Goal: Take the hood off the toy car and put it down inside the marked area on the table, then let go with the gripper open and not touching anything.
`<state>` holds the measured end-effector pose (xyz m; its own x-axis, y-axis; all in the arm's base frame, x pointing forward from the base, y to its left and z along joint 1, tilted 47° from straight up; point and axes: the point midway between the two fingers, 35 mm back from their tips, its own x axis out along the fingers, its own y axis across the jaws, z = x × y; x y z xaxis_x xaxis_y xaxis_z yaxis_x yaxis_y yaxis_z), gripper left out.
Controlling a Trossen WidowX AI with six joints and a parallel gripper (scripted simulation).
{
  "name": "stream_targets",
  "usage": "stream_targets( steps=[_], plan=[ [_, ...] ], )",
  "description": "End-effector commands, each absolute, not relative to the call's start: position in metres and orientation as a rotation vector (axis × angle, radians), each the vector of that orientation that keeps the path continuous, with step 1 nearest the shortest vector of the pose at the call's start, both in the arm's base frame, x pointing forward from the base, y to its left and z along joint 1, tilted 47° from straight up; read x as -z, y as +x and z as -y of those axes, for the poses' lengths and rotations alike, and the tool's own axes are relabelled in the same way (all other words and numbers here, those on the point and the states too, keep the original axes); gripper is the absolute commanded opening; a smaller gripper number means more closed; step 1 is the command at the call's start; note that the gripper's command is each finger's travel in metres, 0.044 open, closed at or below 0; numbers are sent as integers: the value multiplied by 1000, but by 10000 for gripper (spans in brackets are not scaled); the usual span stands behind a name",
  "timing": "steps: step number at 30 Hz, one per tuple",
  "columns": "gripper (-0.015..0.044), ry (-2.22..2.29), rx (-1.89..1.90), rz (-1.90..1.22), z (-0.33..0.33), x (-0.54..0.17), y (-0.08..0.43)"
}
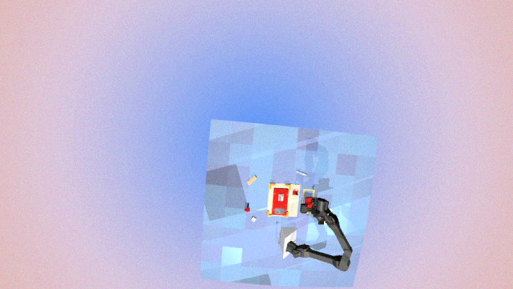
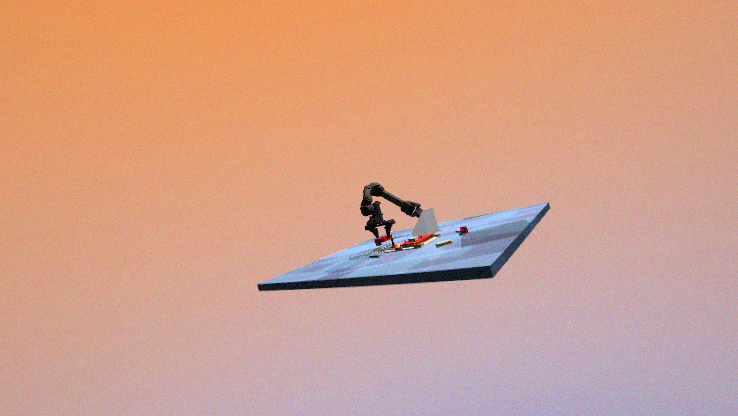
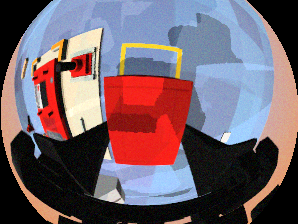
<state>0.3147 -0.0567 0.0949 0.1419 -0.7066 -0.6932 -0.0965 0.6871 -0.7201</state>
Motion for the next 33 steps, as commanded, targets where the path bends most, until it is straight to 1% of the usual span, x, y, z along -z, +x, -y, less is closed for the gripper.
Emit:
stream_targets(
  steps=[1, 33],
  plan=[
    [0, -740, 503, -1381, 59, -93, 315],
    [0, -744, 507, -1380, 76, -79, 316]
  ],
)
